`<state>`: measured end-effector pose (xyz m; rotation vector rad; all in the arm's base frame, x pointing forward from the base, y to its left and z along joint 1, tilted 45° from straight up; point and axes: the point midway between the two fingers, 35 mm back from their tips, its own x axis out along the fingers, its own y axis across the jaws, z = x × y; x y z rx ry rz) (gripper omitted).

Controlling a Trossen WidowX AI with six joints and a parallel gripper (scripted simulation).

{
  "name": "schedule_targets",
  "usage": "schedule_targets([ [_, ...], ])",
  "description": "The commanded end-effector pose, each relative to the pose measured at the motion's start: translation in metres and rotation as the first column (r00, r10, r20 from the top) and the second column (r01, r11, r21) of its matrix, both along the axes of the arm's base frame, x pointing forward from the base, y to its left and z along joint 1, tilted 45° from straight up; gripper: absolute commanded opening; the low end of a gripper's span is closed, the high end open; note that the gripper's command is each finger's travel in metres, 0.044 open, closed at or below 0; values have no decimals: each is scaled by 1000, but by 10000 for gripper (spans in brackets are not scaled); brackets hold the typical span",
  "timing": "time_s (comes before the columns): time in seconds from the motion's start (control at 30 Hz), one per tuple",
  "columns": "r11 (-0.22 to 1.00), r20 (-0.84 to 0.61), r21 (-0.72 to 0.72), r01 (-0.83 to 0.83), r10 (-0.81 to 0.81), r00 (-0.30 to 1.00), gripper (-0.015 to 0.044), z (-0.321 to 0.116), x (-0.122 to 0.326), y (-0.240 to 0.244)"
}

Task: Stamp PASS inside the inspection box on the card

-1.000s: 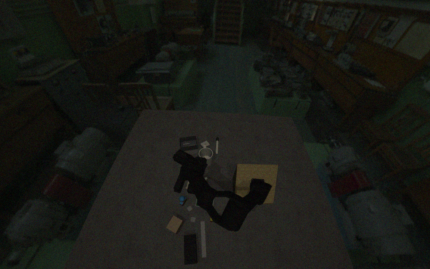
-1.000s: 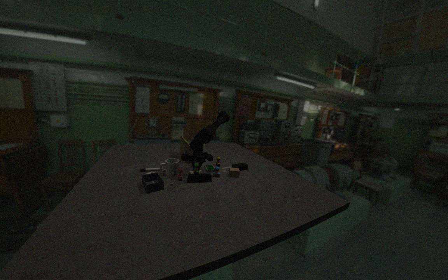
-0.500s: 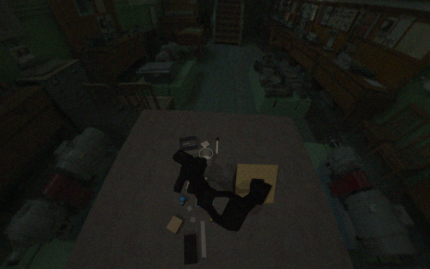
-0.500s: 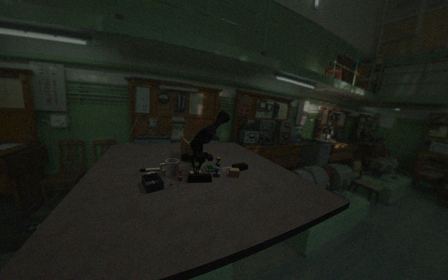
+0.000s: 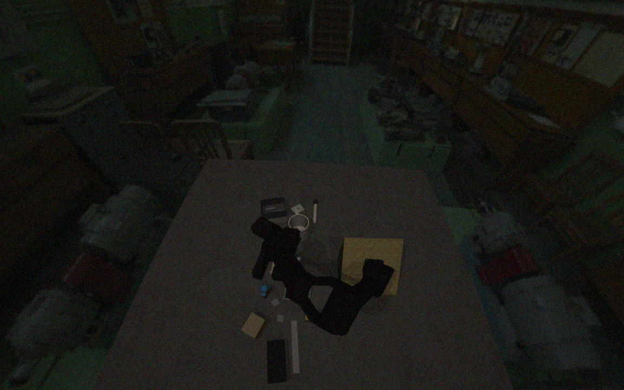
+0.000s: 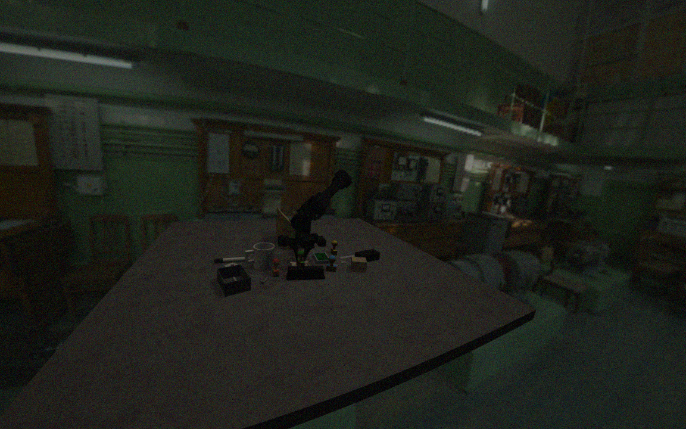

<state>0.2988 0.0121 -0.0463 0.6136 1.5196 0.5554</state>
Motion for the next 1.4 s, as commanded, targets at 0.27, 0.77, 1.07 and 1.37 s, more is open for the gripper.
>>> schedule_targets([
  [0.27, 1000, -3, 4, 0, 0, 1000, 0, -2, 0, 3],
  [0.77, 1000, -3, 3, 0, 0, 1000, 0, -1, 0, 2],
  [1.07, 1000, -3, 3, 0, 0, 1000, 0, 2, 0, -1],
  [1.37, 1000, -3, 3, 0, 0, 1000, 0, 5, 0, -5],
])
